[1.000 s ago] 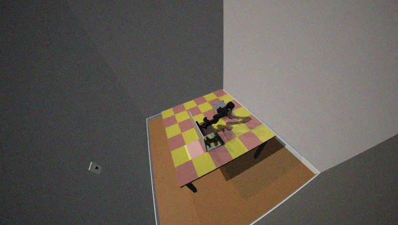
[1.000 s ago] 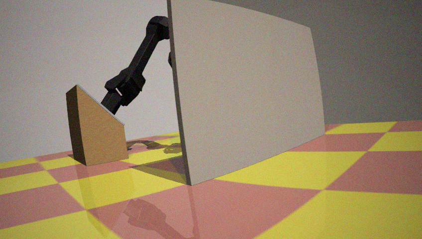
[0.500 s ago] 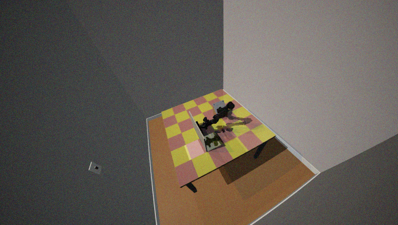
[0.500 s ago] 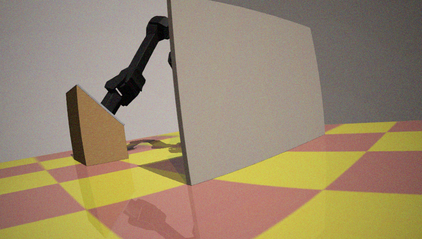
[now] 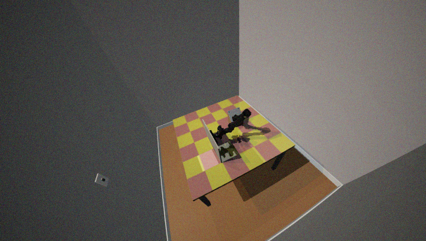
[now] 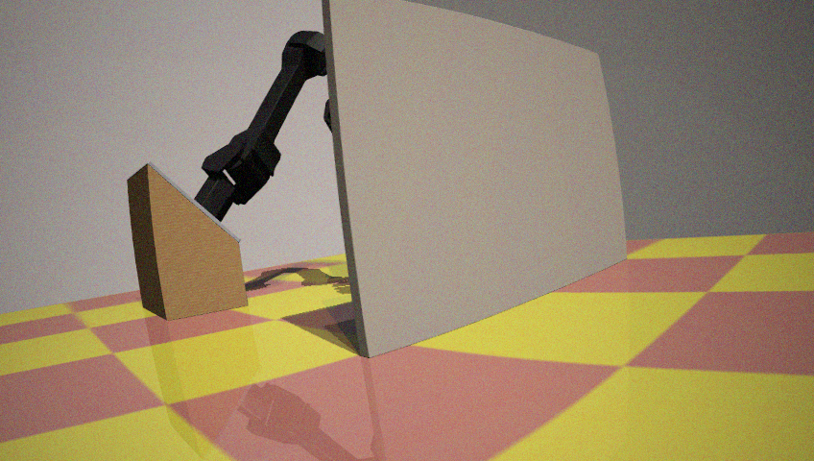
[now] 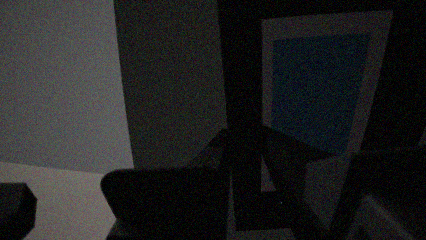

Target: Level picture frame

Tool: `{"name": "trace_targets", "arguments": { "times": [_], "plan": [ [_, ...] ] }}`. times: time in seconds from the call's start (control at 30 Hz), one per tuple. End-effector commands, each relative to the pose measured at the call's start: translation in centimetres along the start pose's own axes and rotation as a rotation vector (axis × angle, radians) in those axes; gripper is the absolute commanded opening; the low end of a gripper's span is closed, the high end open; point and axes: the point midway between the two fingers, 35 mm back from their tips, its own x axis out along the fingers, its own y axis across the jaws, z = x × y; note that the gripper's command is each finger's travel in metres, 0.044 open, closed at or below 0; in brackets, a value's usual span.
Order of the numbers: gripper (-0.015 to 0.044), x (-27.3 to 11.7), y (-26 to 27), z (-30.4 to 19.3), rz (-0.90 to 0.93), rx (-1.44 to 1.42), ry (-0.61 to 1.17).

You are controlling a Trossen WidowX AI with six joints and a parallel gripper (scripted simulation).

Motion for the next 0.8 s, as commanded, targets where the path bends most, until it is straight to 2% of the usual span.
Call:
{"name": "trace_targets", "arguments": {
  "times": [0.0, 0.77],
  "plan": [
    [0.0, 0.0, 0.02, -0.03, -0.001, 0.026, 0.004],
    [0.0, 0.0, 0.12, 0.01, -0.001, 0.147, 0.005]
  ]
}}
